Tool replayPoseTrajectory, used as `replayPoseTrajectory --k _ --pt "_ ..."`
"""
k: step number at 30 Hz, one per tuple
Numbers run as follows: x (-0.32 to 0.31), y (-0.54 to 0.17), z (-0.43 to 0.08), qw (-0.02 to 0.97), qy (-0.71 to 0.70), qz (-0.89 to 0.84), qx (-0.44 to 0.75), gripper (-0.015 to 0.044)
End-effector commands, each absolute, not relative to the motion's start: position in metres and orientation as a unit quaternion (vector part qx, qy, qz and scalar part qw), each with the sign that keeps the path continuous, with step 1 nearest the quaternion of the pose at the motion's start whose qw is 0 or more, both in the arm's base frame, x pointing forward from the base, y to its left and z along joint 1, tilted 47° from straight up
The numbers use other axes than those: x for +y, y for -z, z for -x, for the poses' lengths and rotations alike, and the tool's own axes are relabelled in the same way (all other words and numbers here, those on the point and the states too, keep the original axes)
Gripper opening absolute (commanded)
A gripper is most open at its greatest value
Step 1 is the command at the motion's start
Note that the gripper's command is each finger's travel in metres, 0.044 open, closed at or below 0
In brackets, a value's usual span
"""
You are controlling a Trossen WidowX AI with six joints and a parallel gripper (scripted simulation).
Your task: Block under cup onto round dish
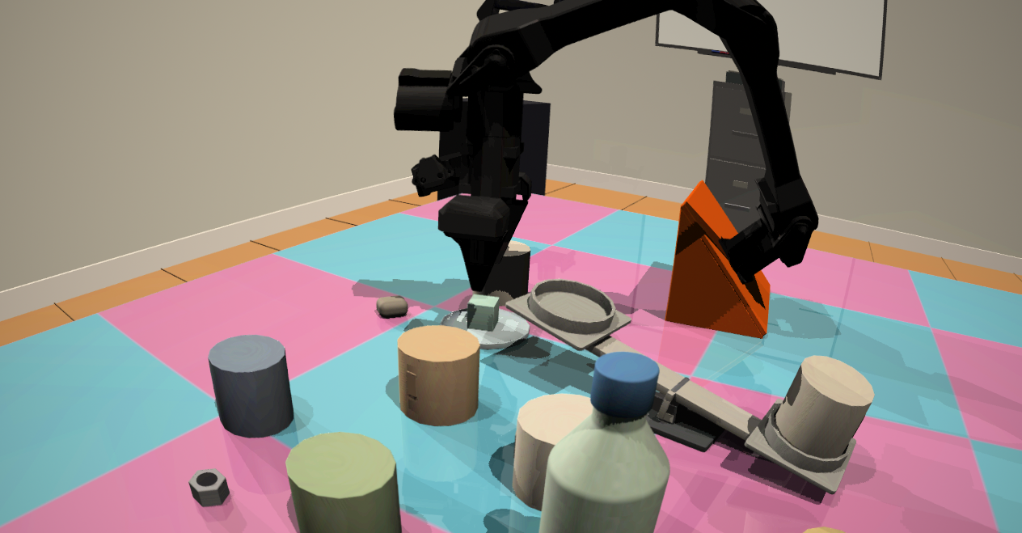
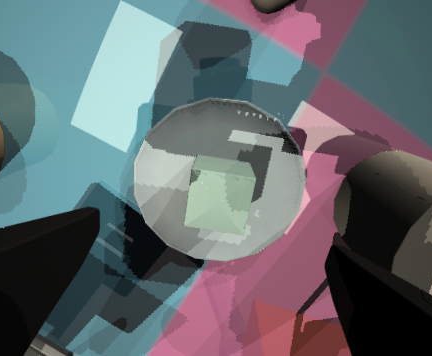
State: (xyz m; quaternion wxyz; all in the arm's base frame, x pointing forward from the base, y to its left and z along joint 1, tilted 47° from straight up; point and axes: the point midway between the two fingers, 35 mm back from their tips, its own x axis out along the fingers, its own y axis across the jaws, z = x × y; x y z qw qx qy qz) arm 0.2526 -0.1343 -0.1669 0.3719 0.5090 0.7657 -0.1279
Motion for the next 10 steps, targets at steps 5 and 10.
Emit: replayPoseTrajectory --k 5,10 --pt "-0.165 0.135 -0.259 0.372 0.130 -0.511 0.764 0.0440" --pt "-0.171 0.128 -0.260 0.372 0.130 -0.511 0.764 0.0440"
